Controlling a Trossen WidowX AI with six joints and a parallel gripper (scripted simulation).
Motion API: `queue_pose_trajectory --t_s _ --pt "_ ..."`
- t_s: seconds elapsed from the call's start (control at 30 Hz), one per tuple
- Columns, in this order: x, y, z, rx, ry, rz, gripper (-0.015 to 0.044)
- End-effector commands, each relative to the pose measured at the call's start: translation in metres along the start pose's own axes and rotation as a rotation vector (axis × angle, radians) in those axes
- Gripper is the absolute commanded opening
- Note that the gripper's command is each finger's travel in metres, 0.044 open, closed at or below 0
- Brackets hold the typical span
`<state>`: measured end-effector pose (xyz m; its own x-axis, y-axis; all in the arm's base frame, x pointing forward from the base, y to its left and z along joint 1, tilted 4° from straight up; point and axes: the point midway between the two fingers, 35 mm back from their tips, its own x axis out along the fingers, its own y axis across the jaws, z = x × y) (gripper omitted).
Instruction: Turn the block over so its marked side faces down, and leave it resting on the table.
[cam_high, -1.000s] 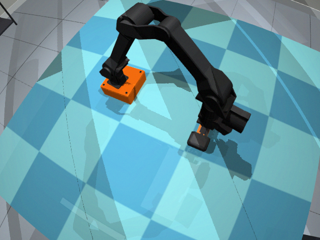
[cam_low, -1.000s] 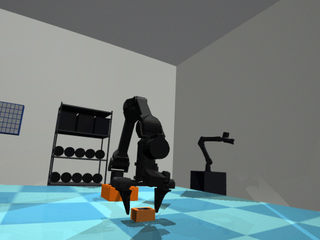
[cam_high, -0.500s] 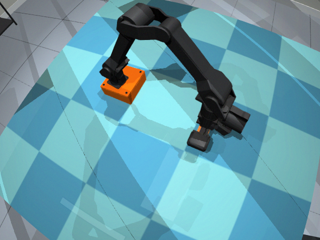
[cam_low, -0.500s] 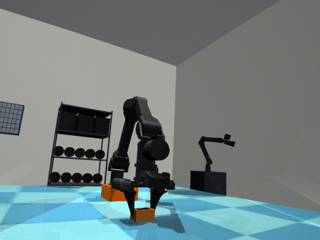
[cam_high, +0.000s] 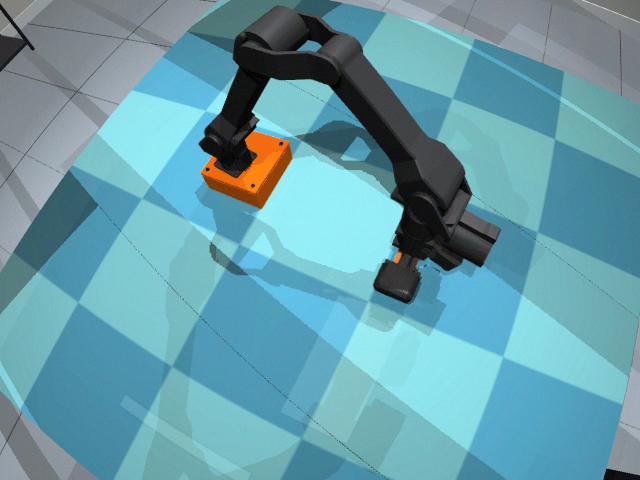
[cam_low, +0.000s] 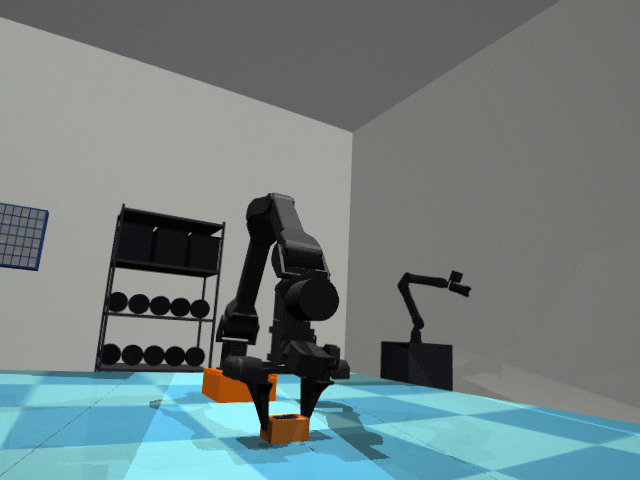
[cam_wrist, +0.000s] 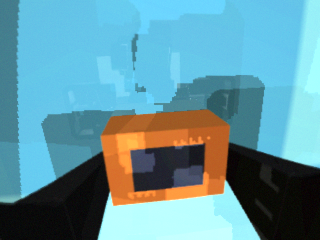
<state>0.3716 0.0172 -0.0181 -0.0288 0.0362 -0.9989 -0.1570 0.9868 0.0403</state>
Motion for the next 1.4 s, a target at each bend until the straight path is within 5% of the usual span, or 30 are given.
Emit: queue_pose_trajectory --t_s 0.0,0.1,1.37 --pt "-0.017 0.000 0.001 -0.003 -0.006 0.002 0.0057" --pt "-0.029 0.000 0.001 -0.003 -0.006 0.002 0.0000" --pt "-0.020 0.000 -0.003 0.000 -0.521 0.004 0.0000"
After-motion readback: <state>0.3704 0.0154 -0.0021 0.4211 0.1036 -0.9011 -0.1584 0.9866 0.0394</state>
